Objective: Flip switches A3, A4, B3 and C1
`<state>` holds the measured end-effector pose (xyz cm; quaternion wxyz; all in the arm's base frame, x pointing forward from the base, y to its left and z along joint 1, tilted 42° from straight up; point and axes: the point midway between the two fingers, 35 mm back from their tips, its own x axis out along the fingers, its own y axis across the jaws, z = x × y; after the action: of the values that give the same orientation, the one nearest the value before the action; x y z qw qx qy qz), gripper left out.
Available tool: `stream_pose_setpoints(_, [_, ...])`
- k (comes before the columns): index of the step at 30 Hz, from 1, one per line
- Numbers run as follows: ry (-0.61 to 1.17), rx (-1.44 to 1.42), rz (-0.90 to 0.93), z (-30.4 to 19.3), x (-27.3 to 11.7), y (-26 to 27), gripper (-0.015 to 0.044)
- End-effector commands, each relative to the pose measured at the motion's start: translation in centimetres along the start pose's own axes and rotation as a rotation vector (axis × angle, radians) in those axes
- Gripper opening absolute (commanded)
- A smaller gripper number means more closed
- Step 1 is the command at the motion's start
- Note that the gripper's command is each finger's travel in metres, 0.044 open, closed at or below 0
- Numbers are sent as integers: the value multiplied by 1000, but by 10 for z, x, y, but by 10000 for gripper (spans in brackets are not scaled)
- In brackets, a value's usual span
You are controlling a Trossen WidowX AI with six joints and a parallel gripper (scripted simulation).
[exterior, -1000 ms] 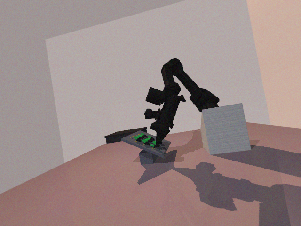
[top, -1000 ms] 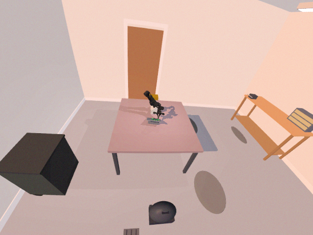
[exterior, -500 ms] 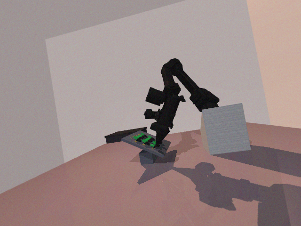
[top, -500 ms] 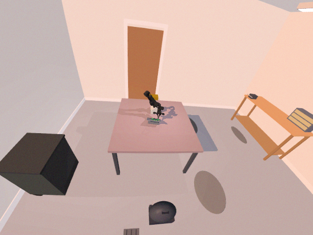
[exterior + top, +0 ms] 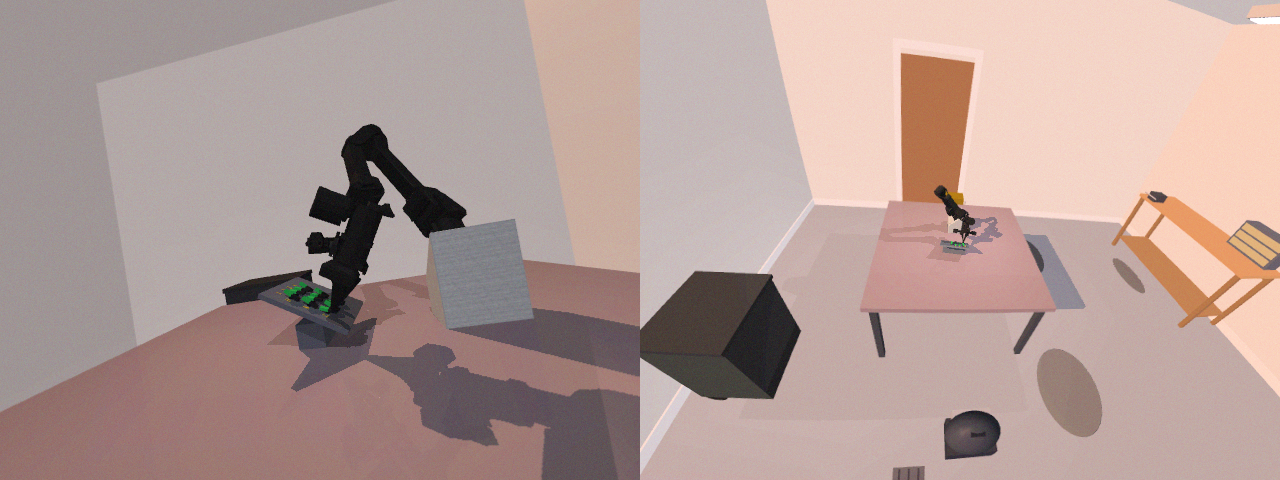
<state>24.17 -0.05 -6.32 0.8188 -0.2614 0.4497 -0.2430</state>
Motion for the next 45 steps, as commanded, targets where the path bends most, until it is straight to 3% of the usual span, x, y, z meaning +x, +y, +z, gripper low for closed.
stream_pose_setpoints(1, [4, -8, 2, -2, 1, 0, 0])
stream_pose_setpoints(19, [4, -8, 2, -2, 3, 0, 0])
stream_pose_setpoints(28, [32, -8, 6, 1, -61, 1, 0])
stream_pose_setpoints(33, [33, -8, 6, 3, -62, 0, 0])
stream_pose_setpoints(39, [31, -9, 3, 51, -67, -44, 0])
stream_pose_setpoints(45, [31, -9, 2, 52, -67, -46, 0])
